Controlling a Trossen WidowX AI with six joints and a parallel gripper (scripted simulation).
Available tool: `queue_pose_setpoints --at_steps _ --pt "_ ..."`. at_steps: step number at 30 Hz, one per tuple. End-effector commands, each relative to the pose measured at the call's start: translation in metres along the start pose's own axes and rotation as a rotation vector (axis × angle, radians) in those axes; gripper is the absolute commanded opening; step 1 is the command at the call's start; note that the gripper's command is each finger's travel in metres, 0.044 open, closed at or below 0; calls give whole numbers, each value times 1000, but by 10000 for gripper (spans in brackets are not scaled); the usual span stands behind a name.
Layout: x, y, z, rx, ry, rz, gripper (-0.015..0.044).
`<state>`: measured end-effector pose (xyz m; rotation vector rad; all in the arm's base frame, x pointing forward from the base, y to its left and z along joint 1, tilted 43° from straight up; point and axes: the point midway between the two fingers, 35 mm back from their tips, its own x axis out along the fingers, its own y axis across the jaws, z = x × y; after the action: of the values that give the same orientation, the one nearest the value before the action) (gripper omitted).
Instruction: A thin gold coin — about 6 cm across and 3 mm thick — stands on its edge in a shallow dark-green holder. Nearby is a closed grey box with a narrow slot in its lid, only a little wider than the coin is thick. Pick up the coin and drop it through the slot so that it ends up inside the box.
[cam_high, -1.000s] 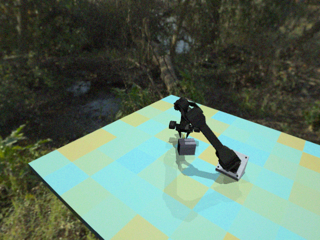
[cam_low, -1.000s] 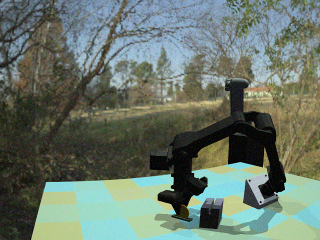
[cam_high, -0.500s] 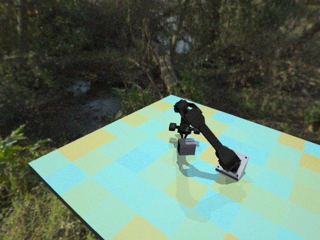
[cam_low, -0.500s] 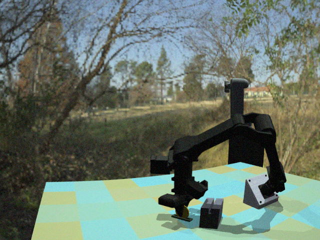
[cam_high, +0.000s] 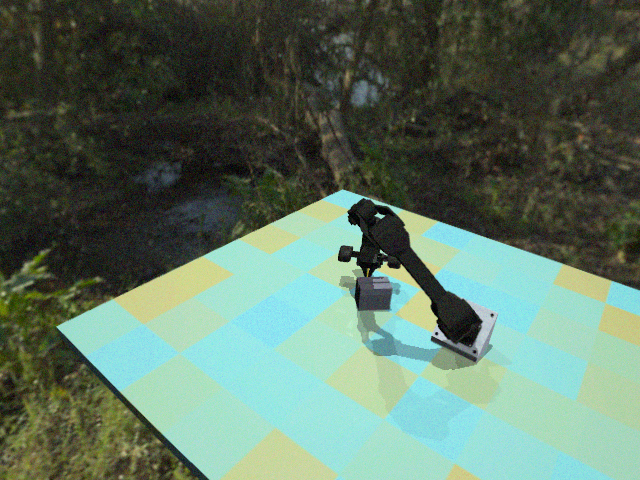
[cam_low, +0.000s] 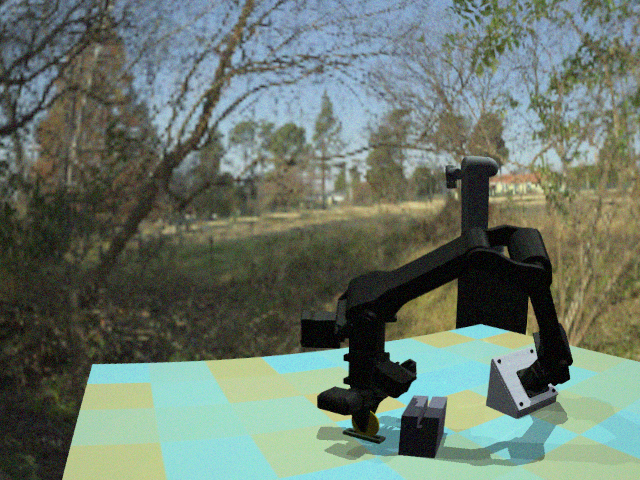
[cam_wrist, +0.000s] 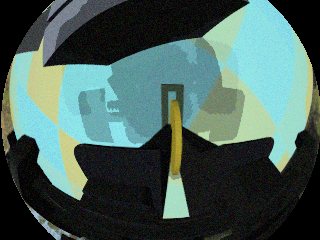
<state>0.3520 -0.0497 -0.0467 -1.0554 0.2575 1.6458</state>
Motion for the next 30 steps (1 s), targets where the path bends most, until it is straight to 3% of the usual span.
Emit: queue_pose_setpoints --at_steps 1,30 --pt "-10 -1 -2 -3 4 -2 0" --pt "-85 0 -1 -2 6 0 0"
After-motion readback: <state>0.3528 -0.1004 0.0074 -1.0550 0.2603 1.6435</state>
